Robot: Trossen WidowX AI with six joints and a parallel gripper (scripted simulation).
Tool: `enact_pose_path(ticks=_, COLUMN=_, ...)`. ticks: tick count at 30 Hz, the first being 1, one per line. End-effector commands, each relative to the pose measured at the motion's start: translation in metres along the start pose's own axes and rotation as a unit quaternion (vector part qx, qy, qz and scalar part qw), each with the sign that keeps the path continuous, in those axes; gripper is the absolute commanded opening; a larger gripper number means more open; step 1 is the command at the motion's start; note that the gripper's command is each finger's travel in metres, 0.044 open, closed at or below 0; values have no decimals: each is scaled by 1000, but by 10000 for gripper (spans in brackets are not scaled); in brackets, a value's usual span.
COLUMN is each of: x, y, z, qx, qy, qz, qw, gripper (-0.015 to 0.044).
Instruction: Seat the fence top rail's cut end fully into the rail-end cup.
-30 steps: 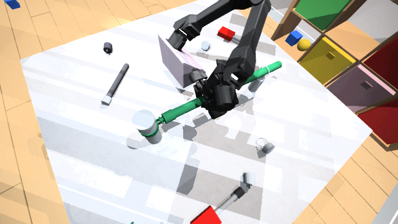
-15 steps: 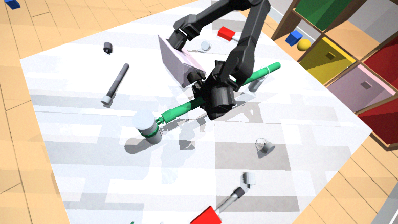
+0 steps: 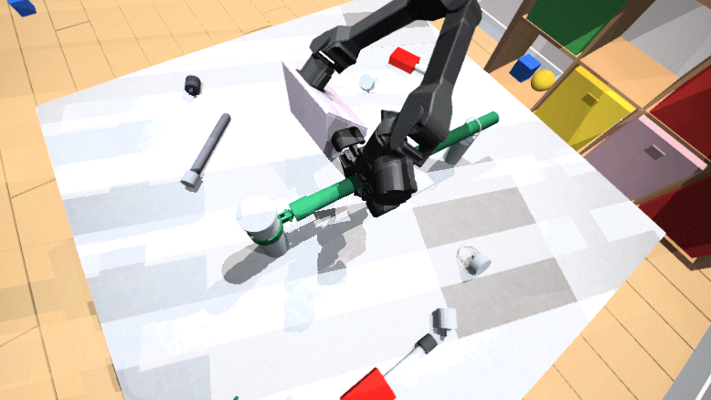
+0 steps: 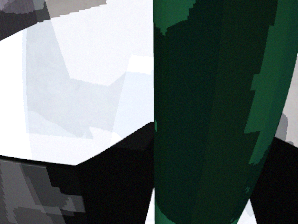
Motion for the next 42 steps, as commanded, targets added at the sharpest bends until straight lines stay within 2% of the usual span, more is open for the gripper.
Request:
enact_pose_path(ticks=1, x=-6, y=10, z=0, qx=5, qy=9, qz=10, qw=1000, gripper=0)
enact_pose_path(ticks=20, x=1, y=6, z=1, qx=0, qy=2, qz=1, qw=1000, gripper=0)
enact_pose_path(ticks=30, x=0, y=6, z=1, qx=0, qy=2, qz=1, qw=1000, gripper=263)
enact_pose_path(ticks=36, x=-21, y=-8, z=0, qx=0, qy=1, qz=1, qw=1000, gripper=420)
enact_pose_path(ticks=37, x=-26, y=-12, z=0, qx=0, qy=1, qz=1, qw=1000, gripper=440)
enact_pose_path(ticks=42, x=-45, y=-26, z=0, qx=0, qy=0, qz=1, qw=1000, gripper=440)
Point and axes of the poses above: the point midway between the two fingers, 35 mm back from their tips, its own x axis out along the fingers, its own z axis across the jaws, y = z × x, the point moved 4 cm from there along -x, back along the fingers, and after that the axes turned 13 degrees about -x, right-handed, at the moved point
